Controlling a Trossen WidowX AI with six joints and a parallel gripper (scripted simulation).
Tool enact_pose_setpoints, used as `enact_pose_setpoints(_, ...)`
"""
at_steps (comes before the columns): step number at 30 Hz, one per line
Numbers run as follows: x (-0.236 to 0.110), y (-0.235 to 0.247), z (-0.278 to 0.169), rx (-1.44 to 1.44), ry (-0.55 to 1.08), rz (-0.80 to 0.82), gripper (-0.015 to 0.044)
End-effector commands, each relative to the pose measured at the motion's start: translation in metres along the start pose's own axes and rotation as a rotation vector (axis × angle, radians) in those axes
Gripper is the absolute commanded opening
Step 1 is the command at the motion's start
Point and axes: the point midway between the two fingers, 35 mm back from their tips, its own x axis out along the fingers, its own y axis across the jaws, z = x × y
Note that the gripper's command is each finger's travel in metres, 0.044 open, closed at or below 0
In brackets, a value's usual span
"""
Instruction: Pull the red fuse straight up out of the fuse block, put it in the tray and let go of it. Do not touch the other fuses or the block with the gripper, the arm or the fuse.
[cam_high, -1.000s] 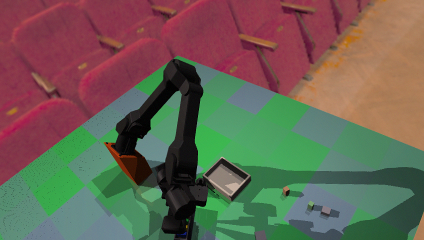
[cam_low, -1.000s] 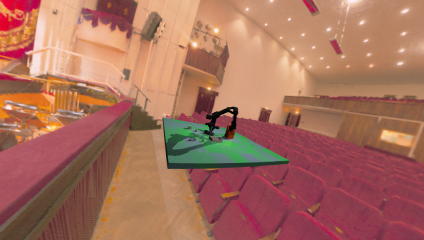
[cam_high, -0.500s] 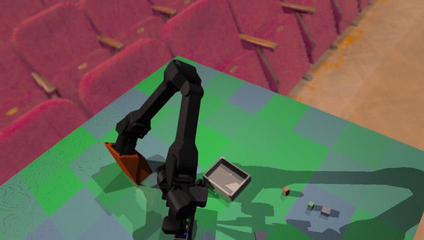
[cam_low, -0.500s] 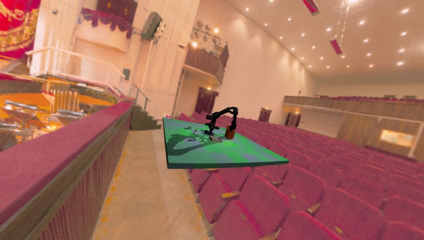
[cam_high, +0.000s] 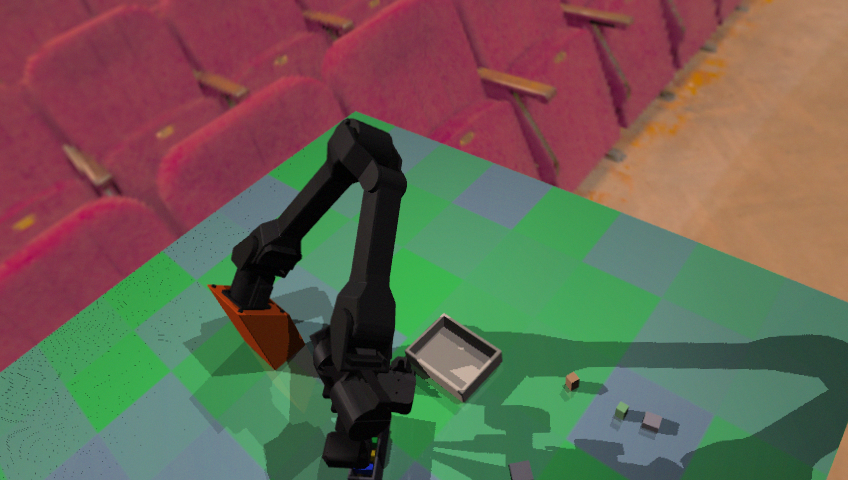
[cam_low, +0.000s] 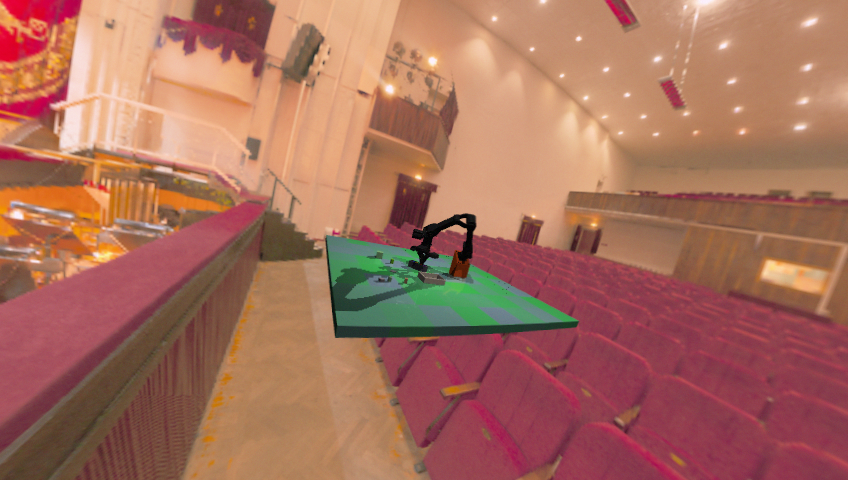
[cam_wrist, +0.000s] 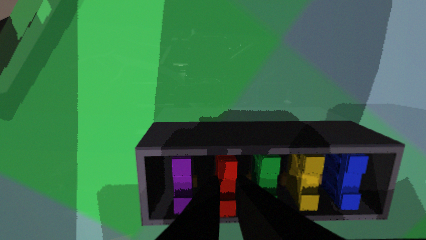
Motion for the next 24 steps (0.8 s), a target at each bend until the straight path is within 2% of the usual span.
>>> enact_pose_setpoints(1, -0.003, -0.001, 0.001, -0.005, 0.0, -0.003, 0.0)
enact_pose_setpoints(24, -0.014, -0.001, 0.001, -0.003, -0.001, -0.003, 0.0)
